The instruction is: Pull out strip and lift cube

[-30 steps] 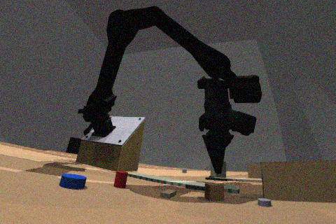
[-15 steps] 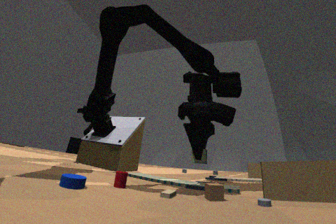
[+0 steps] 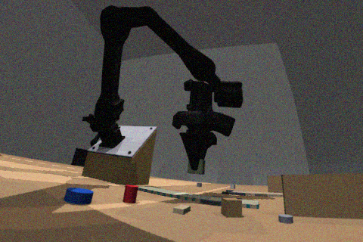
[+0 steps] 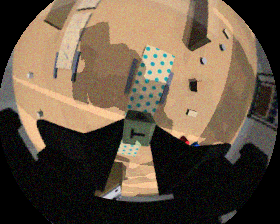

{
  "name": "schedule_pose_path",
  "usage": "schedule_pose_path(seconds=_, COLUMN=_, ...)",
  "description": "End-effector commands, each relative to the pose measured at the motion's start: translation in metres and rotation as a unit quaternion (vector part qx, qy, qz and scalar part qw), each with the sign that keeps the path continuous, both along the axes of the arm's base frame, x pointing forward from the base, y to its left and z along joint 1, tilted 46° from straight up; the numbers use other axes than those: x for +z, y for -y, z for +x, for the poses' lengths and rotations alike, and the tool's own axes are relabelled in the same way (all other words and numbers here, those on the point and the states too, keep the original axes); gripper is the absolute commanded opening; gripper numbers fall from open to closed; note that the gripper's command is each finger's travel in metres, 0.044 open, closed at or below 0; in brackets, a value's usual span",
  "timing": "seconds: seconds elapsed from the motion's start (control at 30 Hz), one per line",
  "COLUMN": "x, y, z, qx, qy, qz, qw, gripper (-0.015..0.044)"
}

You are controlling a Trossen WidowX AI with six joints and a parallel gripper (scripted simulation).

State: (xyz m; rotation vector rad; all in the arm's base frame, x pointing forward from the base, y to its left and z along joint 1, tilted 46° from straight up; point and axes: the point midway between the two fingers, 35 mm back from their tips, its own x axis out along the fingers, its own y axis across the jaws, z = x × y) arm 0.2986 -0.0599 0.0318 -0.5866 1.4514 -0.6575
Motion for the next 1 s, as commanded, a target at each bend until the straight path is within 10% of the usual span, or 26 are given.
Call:
schedule_pose_path(seconds=0.0, x=0.014, y=-0.015, z=-0.002, qx=0.001, qy=0.005, qz=0.004, qw=1.0, gripper=0.0)
schedule_pose_path(seconds=0.97, x=0.024, y=-0.026, z=-0.002, qx=0.001, qy=0.005, qz=0.004, qw=1.0, gripper=0.0)
